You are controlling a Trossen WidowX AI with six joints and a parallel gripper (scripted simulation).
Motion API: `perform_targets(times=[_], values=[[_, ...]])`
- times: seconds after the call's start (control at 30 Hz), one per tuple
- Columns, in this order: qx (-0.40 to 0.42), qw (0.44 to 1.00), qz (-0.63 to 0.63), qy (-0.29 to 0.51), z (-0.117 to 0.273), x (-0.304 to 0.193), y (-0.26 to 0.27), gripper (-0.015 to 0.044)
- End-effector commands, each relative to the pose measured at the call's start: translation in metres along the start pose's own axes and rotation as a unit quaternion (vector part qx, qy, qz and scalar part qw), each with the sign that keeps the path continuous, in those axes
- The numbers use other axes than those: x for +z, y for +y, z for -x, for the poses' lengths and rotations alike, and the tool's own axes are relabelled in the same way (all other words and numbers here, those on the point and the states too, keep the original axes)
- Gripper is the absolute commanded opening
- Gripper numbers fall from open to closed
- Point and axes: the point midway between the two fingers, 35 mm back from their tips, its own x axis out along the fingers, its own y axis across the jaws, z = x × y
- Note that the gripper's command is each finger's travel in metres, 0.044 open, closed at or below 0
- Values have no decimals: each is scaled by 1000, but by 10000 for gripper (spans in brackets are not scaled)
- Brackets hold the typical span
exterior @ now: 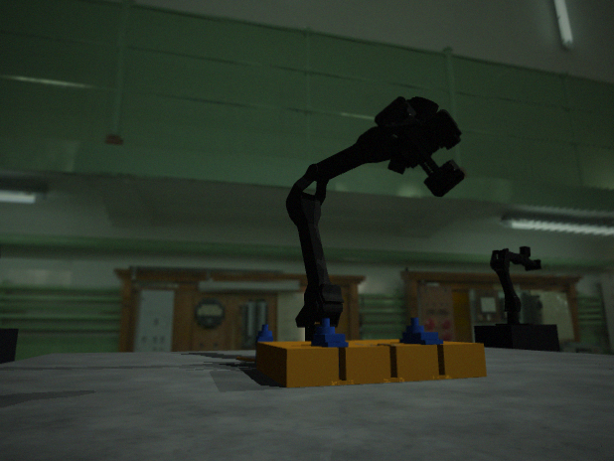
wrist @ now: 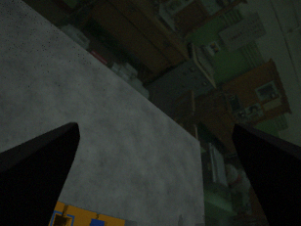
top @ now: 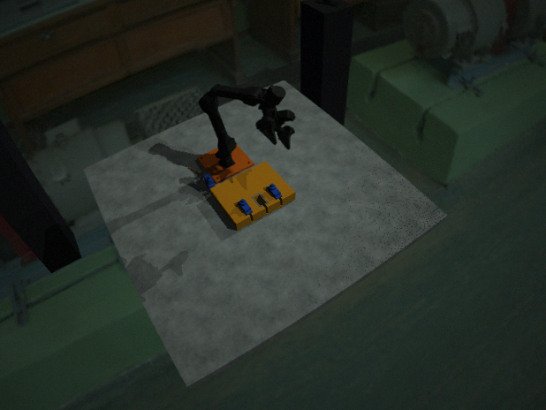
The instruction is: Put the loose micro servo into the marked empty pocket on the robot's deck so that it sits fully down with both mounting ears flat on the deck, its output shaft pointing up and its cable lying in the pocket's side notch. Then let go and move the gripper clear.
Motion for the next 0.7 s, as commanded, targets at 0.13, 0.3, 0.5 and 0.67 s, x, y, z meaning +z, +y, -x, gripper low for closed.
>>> perform_targets(times=[0.13, 0.3, 0.5, 0.67], values=[[1, 996, -75, 41, -12, -31, -8, 440], [-2, 989, -128, 70, -20, -51, -13, 440], [-8, 977, -188, 100, -26, -76, -19, 440], [-17, 961, -242, 130, -31, -98, -24, 440]])
